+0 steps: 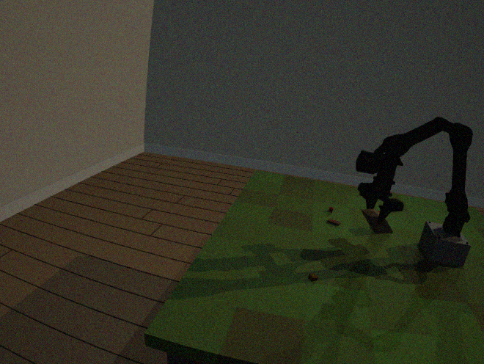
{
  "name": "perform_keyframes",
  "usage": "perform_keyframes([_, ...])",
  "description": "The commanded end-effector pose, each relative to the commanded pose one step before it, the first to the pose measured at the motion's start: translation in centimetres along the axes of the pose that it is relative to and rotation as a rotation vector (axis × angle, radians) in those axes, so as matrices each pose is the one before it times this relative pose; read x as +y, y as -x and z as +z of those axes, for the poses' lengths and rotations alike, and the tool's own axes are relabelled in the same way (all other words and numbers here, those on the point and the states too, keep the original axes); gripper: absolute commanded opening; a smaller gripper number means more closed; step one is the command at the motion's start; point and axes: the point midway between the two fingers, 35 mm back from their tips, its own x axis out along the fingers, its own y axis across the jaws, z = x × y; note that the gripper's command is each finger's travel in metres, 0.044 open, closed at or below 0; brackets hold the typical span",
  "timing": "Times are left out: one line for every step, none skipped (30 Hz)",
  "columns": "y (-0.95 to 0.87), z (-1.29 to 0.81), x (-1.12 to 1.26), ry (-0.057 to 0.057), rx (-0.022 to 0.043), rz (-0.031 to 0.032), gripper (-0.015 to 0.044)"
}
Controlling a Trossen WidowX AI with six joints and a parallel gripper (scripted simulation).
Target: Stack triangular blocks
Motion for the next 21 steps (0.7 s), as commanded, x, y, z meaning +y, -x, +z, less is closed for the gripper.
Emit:
perform_keyframes([0.251, 0.090, -0.026, -0.1057, 0.02042, 0.01943, 0.0000])
perform_keyframes([0.029, -0.008, 0.000, -0.0165, 0.00396, 0.00227, 0.0000])
perform_keyframes([0.010, -0.003, 0.000, -0.0055, 0.00133, 0.00074, 0.0000])
perform_keyframes([0.000, 0.000, 0.000, 0.0000, 0.00000, 0.00000, 0.0000])
perform_keyframes([0.000, 0.000, 0.000, 0.0000, 0.00000, 0.00000, 0.0000])
perform_keyframes([0.000, 0.000, 0.000, 0.0000, 0.00000, 0.00000, 0.0000])
perform_keyframes([0.022, -0.041, -0.069, 0.0000, 0.00000, -0.00012, 0.0000])
perform_keyframes([0.066, -0.124, -0.206, 0.0000, 0.00001, -0.00037, 0.0000])
perform_keyframes([0.110, -0.209, -0.341, 0.0000, 0.00003, -0.00060, 0.0000])
perform_keyframes([0.131, -0.258, -0.408, 0.0000, 0.00005, -0.00072, 0.0000])
perform_keyframes([0.130, -0.264, -0.402, 0.0000, 0.00007, -0.00071, 0.0000])
perform_keyframes([0.128, -0.269, -0.397, 0.0000, 0.00009, -0.00070, 0.0000])
perform_keyframes([0.127, -0.275, -0.391, 0.0000, 0.00011, -0.00068, 0.0000])
perform_keyframes([0.125, -0.280, -0.385, 0.0000, 0.00012, -0.00067, 0.0000])
perform_keyframes([0.124, -0.285, -0.379, 0.0000, 0.00014, -0.00065, 0.0000])
perform_keyframes([0.123, -0.290, -0.373, 0.0000, 0.00015, -0.00064, 0.0000])
perform_keyframes([0.128, -0.303, -0.378, -0.0003, 0.00011, -0.00076, 0.0000])
perform_keyframes([0.127, -0.308, -0.372, -0.0003, 0.00013, -0.00075, 0.0000])
perform_keyframes([0.125, -0.313, -0.366, -0.0003, 0.00015, -0.00073, 0.0000])
perform_keyframes([0.124, -0.318, -0.359, -0.0003, 0.00017, -0.00072, 0.0000])
perform_keyframes([0.122, -0.323, -0.353, -0.0003, 0.00018, -0.00070, 0.0000])
